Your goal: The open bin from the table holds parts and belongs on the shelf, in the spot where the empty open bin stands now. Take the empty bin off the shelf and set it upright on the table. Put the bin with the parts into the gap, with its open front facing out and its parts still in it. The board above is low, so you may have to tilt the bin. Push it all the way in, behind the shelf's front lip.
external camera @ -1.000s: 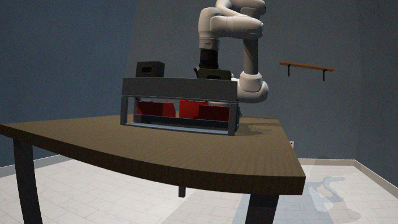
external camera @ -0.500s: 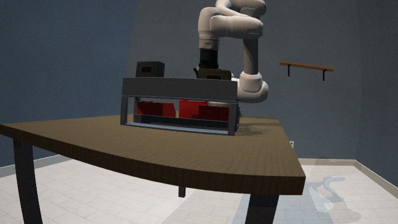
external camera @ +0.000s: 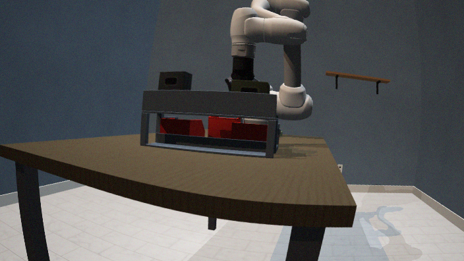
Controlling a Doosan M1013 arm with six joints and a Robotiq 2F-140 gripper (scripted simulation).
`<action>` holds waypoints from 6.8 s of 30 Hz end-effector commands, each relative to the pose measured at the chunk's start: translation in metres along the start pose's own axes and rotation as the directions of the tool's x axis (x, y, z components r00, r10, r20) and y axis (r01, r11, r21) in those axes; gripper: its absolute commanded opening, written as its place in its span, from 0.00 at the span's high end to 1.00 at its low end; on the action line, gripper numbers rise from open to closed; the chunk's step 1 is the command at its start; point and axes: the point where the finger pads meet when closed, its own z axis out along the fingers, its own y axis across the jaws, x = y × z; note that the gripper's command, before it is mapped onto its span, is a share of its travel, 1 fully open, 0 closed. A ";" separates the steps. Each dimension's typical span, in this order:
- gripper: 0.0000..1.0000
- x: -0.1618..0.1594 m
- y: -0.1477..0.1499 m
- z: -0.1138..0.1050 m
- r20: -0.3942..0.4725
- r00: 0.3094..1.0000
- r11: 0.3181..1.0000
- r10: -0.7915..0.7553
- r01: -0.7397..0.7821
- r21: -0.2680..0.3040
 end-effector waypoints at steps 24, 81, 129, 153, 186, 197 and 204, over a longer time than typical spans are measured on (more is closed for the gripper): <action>0.90 -0.026 0.000 -0.003 0.000 1.000 1.000 0.000 0.000 0.000; 0.90 -0.074 0.000 -0.008 0.000 1.000 1.000 0.000 0.000 0.000; 0.90 -0.079 0.000 -0.008 0.000 1.000 1.000 0.000 0.000 0.000; 0.90 -0.080 0.000 0.000 0.000 1.000 1.000 0.000 0.000 0.000; 0.90 -0.087 0.000 0.000 0.010 1.000 1.000 0.000 0.000 0.000; 0.90 -0.093 0.000 0.000 0.017 1.000 1.000 0.000 0.000 0.000; 0.90 -0.096 0.000 0.000 0.022 1.000 1.000 0.000 0.000 0.000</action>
